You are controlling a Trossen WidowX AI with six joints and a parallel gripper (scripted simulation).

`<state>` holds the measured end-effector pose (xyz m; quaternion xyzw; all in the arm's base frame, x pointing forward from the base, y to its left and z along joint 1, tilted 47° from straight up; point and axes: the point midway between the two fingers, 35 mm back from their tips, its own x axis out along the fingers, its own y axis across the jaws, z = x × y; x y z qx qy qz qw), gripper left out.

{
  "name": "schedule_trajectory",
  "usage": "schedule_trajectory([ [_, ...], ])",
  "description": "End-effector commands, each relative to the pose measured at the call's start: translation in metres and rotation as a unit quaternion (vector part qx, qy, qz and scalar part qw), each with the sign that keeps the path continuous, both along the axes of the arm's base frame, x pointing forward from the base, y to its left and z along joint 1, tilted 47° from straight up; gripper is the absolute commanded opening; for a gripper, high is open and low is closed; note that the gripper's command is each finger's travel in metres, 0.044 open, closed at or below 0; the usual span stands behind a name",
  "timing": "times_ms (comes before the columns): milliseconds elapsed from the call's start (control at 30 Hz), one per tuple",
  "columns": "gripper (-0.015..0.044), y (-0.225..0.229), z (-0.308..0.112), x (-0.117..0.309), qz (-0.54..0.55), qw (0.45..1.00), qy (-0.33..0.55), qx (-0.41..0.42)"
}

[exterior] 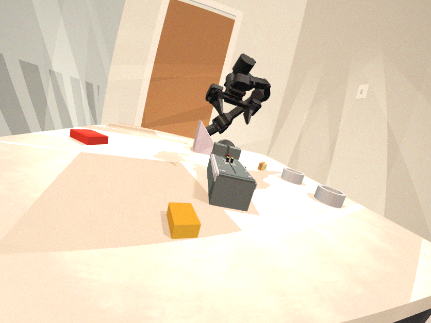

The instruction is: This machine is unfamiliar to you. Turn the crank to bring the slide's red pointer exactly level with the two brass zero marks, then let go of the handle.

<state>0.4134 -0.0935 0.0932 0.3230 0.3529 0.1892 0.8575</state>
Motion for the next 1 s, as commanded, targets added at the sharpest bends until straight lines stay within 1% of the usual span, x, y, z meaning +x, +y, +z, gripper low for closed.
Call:
schedule_trajectory([
  [0,0.0440,0.004,0.010,-0.013,-0.014,1.000,0.007,0.001],
  [367,0.0440,0.022,0.028,-0.059,-0.058,0.998,0.032,0.012],
  [733,0.0440,0.040,0.031,-0.104,-0.102,0.993,0.054,0.023],
  [967,0.0440,0.053,0.017,-0.102,-0.102,0.993,0.056,0.022],
])
